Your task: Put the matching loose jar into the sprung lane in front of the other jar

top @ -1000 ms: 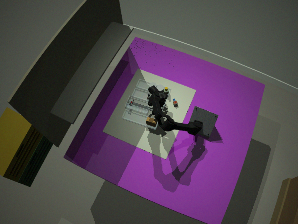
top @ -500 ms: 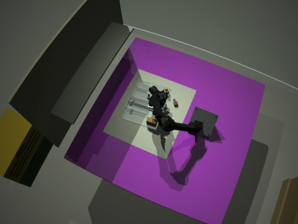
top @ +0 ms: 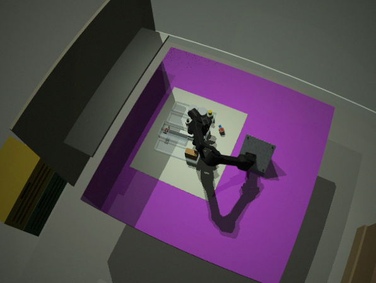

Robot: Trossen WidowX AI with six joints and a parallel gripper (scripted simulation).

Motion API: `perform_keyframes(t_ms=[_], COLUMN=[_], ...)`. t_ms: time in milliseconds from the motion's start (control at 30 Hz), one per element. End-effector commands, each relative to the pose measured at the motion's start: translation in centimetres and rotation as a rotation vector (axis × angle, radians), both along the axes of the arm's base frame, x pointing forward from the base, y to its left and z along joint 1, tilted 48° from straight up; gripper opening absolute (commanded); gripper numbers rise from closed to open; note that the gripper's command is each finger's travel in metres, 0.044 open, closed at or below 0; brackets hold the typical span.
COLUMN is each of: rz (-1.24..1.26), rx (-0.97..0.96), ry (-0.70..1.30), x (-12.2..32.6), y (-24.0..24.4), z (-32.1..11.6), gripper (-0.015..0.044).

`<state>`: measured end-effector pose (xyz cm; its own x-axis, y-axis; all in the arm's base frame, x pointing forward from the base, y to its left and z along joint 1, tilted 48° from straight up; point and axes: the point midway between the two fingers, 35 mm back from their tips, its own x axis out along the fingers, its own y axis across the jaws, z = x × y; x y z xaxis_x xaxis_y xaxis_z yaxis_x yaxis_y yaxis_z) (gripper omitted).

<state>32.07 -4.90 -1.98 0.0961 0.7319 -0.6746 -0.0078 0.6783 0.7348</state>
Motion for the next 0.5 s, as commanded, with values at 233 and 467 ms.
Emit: perform_keyframes(t_ms=[233,467], rz=[0.000,0.000], rx=[-0.001,-0.002], ry=[-0.003,-0.002], x=[-0.16,-1.01], y=[-1.45,-1.52], z=[1.32,1.24], gripper=[0.0277,0.0277])
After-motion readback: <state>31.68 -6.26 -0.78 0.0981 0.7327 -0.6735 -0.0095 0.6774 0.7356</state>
